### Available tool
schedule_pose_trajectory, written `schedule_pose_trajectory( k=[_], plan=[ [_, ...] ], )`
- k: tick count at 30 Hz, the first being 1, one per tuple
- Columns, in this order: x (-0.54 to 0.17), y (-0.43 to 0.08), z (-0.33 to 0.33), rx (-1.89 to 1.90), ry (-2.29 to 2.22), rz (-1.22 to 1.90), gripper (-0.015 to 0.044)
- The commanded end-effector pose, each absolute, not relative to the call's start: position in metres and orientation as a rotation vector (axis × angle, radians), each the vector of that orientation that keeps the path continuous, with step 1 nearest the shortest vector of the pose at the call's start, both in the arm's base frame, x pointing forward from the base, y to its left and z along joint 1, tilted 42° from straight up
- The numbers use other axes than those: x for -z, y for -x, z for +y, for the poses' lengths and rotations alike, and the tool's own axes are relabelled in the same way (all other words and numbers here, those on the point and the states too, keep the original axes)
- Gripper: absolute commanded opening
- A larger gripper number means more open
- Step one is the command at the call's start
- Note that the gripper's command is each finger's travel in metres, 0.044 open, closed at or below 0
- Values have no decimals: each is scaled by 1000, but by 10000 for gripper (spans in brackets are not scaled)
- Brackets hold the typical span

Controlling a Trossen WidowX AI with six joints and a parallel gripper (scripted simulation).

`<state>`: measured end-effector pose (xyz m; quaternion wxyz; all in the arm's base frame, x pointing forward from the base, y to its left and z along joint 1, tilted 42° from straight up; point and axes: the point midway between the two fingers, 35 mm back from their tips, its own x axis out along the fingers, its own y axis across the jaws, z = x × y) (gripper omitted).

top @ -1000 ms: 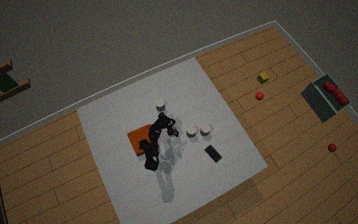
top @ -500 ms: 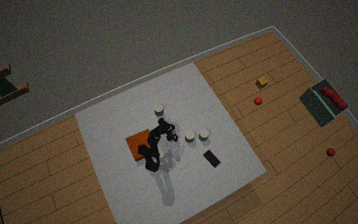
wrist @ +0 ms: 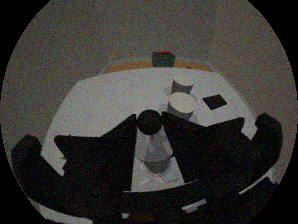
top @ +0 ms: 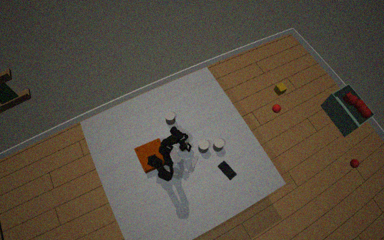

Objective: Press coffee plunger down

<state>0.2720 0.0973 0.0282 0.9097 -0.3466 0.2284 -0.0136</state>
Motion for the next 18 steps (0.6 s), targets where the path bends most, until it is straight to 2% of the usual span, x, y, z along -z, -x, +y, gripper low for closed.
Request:
schedule_pose_trajectory(
  k=[1, 18],
  plan=[
    [-21, -271, 90, 39, 744, 502, 118],
    [-20, -275, 93, 39, 744, 502, 118]
  ],
)
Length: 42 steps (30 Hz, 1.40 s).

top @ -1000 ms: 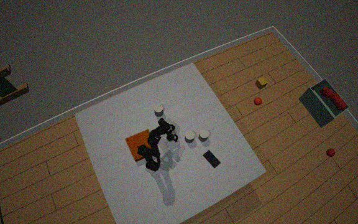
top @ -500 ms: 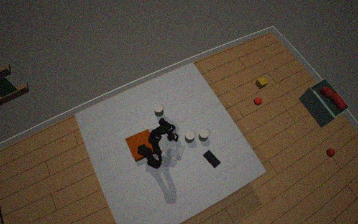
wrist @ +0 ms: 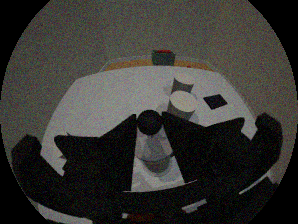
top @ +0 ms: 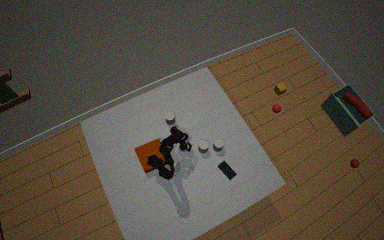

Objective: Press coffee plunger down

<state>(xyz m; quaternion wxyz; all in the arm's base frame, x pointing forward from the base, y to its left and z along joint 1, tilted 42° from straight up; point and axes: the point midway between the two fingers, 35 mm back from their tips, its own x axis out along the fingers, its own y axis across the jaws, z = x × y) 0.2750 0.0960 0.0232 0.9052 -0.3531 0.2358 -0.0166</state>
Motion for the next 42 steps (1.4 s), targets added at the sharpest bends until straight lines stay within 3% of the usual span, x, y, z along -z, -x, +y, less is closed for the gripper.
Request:
schedule_pose_trajectory(
  k=[1, 17, 29, 42],
  plan=[
    [-20, -275, 93, 39, 744, 502, 118],
    [-23, -276, 97, 35, 733, 487, 118],
    [-23, -276, 97, 35, 733, 487, 433],
    [-43, -271, 125, -10, 711, 478, 440]
  ],
)
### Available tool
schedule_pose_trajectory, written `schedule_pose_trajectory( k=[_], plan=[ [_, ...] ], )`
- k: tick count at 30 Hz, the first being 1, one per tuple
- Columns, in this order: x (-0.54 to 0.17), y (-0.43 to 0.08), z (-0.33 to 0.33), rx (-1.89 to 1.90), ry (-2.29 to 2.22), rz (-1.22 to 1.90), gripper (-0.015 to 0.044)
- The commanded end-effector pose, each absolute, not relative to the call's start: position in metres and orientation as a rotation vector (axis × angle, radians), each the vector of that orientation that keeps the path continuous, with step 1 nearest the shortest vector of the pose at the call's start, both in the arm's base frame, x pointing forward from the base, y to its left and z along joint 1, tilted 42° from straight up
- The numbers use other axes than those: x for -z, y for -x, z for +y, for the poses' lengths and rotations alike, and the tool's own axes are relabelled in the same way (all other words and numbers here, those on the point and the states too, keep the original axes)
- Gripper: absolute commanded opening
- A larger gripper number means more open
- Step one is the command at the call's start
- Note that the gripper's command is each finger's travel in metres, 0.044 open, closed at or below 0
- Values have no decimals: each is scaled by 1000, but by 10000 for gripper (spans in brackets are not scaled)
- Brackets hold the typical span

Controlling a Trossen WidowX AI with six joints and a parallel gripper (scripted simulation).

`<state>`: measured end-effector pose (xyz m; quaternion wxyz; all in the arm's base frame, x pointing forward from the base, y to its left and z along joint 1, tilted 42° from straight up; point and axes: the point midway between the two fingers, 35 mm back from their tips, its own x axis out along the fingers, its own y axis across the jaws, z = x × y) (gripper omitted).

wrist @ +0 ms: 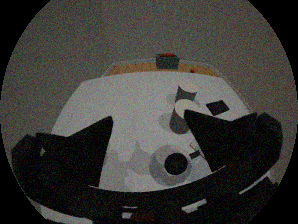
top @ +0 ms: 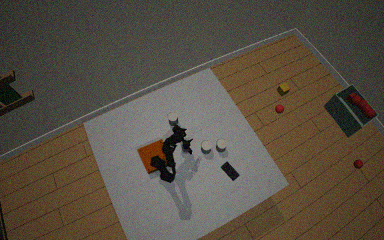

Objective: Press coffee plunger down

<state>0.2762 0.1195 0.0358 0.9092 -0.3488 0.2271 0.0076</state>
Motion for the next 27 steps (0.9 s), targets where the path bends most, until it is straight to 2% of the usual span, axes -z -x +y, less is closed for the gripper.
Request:
schedule_pose_trajectory(
  k=[1, 8, 27],
  plan=[
    [-48, -267, 127, -4, 712, 487, 440],
    [-94, -231, 129, 45, 739, 504, 440],
    [-96, -230, 127, 53, 739, 501, 440]
  ],
)
